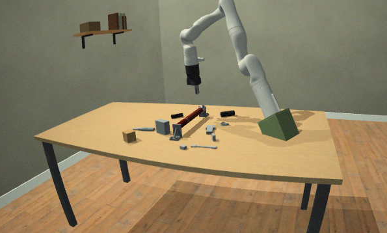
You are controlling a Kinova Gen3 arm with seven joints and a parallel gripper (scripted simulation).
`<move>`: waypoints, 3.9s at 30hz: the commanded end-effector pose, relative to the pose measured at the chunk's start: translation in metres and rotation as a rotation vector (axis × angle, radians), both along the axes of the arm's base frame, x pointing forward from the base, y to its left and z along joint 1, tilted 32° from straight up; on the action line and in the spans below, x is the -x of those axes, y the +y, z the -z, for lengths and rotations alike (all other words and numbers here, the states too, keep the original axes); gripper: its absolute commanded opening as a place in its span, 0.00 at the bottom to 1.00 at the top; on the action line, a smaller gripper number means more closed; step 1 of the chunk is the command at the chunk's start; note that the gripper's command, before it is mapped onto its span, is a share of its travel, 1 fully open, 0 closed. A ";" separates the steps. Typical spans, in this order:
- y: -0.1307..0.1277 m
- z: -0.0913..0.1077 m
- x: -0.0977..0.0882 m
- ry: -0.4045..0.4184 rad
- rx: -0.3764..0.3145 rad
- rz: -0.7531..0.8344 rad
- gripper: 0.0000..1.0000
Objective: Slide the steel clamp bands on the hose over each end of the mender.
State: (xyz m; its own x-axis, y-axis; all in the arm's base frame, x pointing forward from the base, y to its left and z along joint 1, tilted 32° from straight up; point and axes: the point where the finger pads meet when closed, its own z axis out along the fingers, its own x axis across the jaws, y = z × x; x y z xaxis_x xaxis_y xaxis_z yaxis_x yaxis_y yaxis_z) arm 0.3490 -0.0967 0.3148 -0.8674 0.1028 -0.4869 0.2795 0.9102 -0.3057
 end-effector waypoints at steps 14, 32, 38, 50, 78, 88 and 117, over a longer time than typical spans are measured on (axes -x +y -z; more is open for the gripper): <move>-0.002 0.002 0.001 0.005 -0.015 -0.020 0.00; -0.009 0.003 0.003 0.012 -0.024 -0.048 0.00; -0.011 0.003 0.003 0.014 -0.026 -0.057 0.00; -0.014 0.003 0.004 0.018 -0.030 -0.072 0.00; -0.020 0.004 0.006 0.023 -0.038 -0.101 0.00; -0.022 0.005 0.006 0.024 -0.040 -0.108 0.00; -0.024 0.005 0.007 0.025 -0.043 -0.122 0.00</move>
